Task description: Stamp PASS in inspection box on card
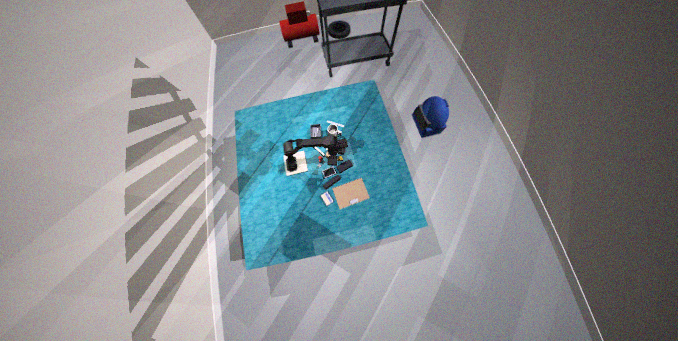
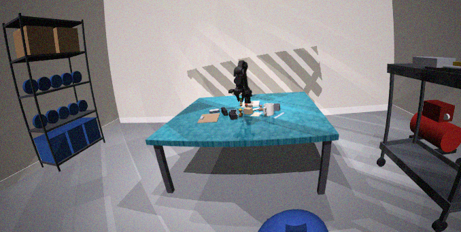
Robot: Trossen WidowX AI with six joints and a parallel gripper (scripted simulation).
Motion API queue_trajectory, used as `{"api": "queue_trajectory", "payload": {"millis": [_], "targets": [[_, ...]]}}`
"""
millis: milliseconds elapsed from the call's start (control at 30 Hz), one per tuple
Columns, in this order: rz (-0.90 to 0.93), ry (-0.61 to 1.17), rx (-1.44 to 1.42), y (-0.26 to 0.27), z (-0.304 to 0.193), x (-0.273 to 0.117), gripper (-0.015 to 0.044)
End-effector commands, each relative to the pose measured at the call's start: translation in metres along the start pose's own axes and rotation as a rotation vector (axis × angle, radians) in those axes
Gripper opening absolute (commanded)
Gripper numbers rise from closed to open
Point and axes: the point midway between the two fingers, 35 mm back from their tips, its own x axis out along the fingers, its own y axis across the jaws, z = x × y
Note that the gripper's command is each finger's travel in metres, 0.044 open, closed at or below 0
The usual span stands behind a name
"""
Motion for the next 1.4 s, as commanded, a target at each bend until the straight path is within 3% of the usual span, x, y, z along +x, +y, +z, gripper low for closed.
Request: {"api": "queue_trajectory", "payload": {"millis": [0,500,1367], "targets": [[-0.008,0.007,0.053,0.02,0.004,0.001,0.0],[-0.021,0.014,0.284,0.111,0.002,0.0,0.0],[-0.022,0.011,0.285,0.113,0.002,0.015,0.0]]}}
